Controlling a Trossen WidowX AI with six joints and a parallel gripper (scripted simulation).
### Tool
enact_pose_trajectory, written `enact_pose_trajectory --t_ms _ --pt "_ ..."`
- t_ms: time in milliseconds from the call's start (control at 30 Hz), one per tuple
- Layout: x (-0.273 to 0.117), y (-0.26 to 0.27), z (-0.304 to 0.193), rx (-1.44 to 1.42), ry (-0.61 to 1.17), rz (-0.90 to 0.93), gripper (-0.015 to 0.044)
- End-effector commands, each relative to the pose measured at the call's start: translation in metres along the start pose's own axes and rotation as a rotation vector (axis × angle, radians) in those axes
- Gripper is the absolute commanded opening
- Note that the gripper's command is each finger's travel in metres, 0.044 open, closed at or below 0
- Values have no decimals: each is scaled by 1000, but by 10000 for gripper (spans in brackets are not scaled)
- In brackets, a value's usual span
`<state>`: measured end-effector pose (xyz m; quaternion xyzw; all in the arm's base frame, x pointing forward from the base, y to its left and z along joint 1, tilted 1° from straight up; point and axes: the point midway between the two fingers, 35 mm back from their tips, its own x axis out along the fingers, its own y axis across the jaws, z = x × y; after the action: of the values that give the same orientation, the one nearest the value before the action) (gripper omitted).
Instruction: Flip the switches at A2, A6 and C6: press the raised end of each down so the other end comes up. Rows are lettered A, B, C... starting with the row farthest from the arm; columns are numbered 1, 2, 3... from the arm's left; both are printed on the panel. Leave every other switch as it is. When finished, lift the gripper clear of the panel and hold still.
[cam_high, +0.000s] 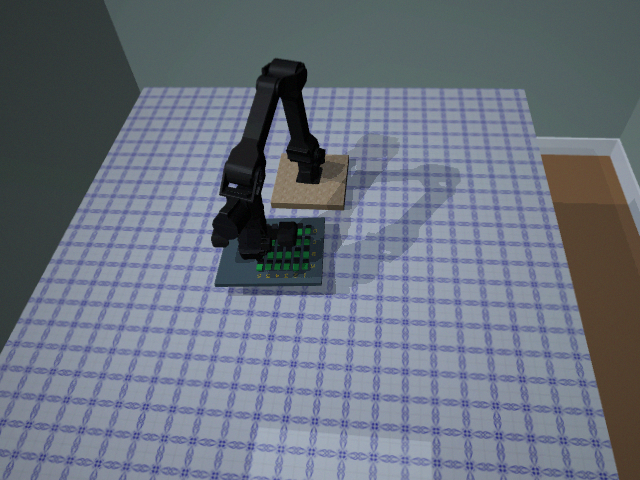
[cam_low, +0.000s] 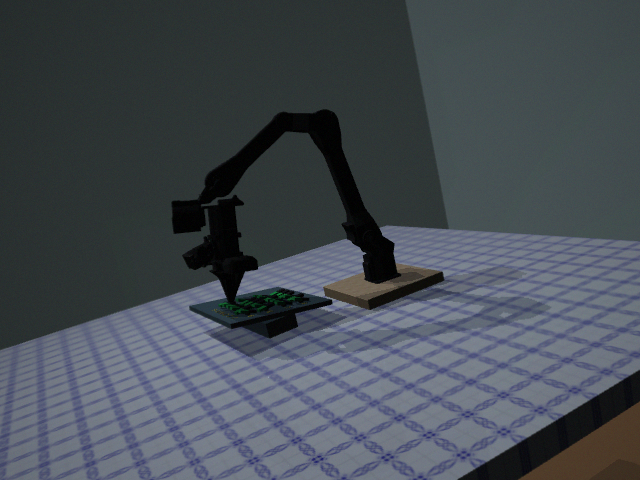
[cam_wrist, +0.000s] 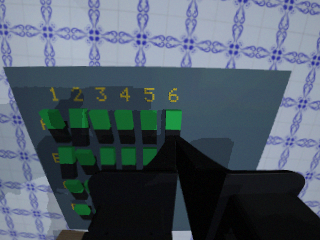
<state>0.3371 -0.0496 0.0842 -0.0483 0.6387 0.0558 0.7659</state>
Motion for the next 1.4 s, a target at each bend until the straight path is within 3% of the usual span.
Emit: enact_pose_trajectory --t_ms 0,200,433,600,800,933,1067,1367 --pt "1 1 0 -2 -2 5 0" --pt "-1 0 0 0 0 0 0" --pt "-63 0 3 -2 24 5 0" --pt "-64 0 1 -2 24 5 0" --pt "-64 0 -56 -2 29 4 0" --pt "-61 0 -58 -2 31 4 0" --pt "-29 0 -59 -2 55 4 0" --pt "-19 0 -59 -2 54 4 0"
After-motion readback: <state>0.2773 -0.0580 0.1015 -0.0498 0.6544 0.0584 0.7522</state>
